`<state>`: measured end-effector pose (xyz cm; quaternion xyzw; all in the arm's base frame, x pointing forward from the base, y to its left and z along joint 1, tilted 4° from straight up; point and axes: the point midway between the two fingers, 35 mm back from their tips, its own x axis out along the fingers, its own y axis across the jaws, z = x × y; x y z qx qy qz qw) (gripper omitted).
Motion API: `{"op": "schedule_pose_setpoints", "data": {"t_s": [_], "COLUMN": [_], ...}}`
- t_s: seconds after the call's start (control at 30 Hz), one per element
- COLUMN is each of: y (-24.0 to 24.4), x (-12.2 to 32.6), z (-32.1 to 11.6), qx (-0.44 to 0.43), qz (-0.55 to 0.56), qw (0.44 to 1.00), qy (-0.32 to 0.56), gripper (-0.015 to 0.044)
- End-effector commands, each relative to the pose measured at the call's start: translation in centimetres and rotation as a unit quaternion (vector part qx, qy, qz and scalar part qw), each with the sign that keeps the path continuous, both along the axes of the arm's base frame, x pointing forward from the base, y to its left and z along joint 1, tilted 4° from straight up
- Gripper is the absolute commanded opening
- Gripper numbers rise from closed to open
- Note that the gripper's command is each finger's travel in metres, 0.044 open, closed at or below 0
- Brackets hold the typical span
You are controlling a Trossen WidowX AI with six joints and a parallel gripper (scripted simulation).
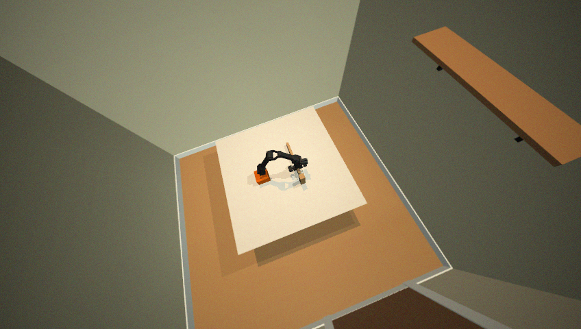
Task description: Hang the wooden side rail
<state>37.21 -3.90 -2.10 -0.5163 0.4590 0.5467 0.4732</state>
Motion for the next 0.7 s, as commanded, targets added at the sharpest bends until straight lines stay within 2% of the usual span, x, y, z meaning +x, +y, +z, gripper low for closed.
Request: {"op": "schedule_pose_setpoints", "data": {"t_s": [0.0, 0.67], "y": [-0.17, -0.36], "x": [0.06, 0.19], "z": [0.21, 0.26], "qx": [-0.002, -0.002], "qz": [0.001, 0.001], "qw": [1.000, 1.000], "qy": [-0.002, -0.002], "gripper": [0.0000, 0.0000]}}
